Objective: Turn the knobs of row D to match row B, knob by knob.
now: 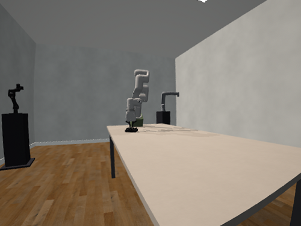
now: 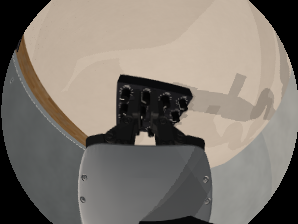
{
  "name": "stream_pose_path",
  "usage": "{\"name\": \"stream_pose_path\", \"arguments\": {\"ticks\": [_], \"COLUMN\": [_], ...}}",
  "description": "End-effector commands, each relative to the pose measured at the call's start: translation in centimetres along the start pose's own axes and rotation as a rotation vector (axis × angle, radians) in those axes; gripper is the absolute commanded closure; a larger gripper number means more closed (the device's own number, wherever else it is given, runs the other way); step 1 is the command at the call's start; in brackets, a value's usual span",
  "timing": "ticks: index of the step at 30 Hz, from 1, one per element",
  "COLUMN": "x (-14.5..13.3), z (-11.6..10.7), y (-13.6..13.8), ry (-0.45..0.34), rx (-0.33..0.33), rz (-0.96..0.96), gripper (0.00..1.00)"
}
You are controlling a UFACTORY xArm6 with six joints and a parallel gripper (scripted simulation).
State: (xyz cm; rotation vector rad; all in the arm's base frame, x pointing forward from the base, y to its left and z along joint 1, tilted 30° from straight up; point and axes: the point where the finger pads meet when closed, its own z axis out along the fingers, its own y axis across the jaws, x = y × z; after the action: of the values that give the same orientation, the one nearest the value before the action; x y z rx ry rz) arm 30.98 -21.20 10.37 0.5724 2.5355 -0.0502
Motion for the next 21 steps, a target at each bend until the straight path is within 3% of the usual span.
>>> {"name": "stream_pose_path", "arguments": {"ticks": [1, 21], "x": [-0.10, -0.10], "z": [-0.05, -0.05], "y": [-0.01, -0.01], "ry": [0.017, 0.017], "rx": [0.005, 0.006], "rz": [0.040, 0.117], "gripper": [0.92, 0.92]}}
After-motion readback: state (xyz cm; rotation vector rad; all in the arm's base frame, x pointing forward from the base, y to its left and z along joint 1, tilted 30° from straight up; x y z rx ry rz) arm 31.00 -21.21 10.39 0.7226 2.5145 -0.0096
